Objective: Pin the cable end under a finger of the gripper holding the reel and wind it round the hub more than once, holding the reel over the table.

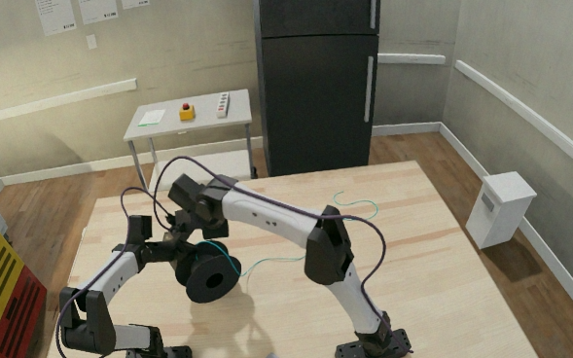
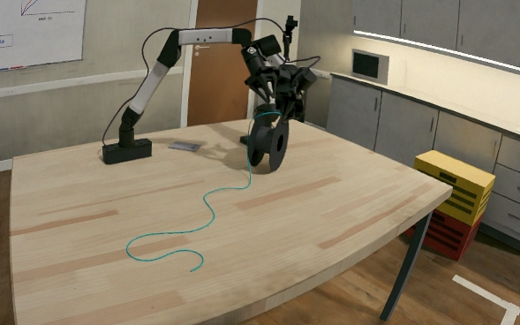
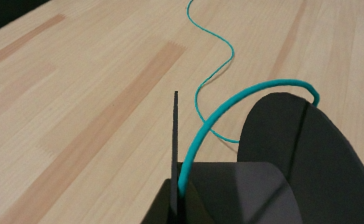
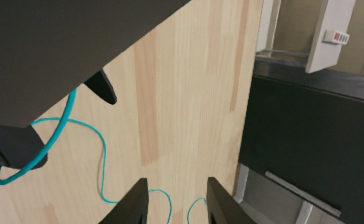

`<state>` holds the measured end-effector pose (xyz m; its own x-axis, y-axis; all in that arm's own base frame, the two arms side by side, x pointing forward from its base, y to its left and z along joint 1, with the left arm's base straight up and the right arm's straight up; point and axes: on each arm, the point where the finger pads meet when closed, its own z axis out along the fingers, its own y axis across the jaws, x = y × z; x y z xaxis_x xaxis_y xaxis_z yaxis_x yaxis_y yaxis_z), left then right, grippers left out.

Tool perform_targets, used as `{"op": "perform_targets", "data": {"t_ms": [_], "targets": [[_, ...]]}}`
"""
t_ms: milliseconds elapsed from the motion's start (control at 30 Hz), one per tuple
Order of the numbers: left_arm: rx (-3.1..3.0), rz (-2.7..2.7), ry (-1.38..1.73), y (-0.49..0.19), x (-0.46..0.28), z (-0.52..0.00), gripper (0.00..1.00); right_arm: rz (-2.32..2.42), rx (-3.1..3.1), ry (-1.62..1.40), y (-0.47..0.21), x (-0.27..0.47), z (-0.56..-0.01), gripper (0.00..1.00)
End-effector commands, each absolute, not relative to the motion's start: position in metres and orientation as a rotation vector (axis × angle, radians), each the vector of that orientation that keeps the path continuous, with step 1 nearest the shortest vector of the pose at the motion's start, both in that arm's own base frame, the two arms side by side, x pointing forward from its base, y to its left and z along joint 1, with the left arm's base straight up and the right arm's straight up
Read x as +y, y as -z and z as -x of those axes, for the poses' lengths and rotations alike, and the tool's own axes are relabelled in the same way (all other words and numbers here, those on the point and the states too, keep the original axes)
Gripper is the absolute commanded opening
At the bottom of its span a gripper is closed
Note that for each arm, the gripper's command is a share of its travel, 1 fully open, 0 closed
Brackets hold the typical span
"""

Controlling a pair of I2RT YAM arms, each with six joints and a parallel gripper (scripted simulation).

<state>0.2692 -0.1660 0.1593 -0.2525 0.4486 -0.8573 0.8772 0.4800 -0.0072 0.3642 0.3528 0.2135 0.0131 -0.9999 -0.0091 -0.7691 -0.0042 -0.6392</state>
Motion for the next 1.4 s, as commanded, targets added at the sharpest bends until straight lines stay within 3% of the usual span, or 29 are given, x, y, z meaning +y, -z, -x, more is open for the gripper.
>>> {"op": "perform_targets", "data": {"t_ms": [0,967,1367], "targets": [[1.854,-1.104,0.652,-0.163,-0.168,-0.266,0.00,1.838,1.821,0.683,-0.215,0.336,-0.367,0.30],[1.853,-1.103,0.650,-0.164,-0.168,-0.266,0.00,1.814,1.802,0.651,-0.281,0.277,-0.399,0.30],[1.853,-1.103,0.650,-0.164,-0.168,-0.266,0.00,1.842,1.817,0.654,-0.277,0.269,-0.408,0.30]]}}
